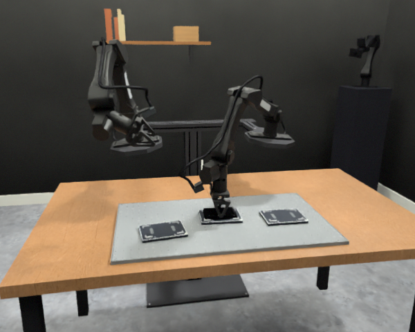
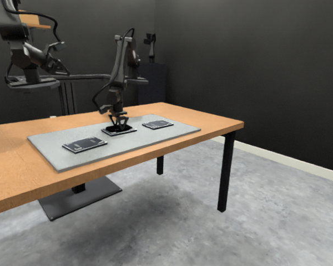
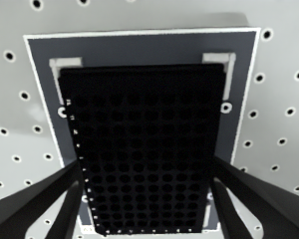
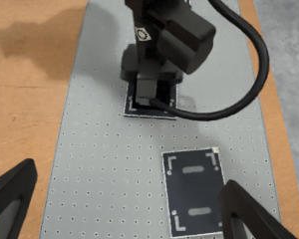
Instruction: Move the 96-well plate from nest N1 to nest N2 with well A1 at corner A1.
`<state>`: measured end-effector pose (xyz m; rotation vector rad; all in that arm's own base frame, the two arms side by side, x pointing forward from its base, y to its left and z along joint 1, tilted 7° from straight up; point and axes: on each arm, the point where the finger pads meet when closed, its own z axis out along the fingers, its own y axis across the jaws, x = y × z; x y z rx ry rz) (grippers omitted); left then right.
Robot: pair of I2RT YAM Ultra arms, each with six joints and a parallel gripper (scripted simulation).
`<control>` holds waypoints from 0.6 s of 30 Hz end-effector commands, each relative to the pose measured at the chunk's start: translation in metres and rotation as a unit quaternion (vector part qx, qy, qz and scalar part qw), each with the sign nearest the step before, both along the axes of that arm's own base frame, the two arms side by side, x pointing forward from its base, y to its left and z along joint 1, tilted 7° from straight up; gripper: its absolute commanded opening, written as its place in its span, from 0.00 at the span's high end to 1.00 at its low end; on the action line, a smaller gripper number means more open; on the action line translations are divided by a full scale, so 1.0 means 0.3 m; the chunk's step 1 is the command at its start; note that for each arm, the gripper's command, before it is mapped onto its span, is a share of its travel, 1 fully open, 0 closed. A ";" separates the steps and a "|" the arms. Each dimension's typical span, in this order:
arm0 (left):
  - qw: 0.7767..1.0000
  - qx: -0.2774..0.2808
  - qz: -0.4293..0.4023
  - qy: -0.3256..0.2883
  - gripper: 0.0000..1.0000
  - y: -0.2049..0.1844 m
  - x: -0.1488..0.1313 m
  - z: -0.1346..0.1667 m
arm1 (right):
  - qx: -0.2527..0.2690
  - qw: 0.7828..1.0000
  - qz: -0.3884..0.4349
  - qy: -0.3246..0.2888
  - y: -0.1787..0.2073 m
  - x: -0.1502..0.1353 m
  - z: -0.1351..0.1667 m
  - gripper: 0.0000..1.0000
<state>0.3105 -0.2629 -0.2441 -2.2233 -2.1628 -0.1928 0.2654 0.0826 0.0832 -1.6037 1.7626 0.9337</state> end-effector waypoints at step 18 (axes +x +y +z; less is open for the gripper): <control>1.000 0.001 -0.001 0.010 0.00 -0.013 0.000 0.065 | 0.008 1.000 -0.002 -0.008 -0.001 0.024 0.019 0.00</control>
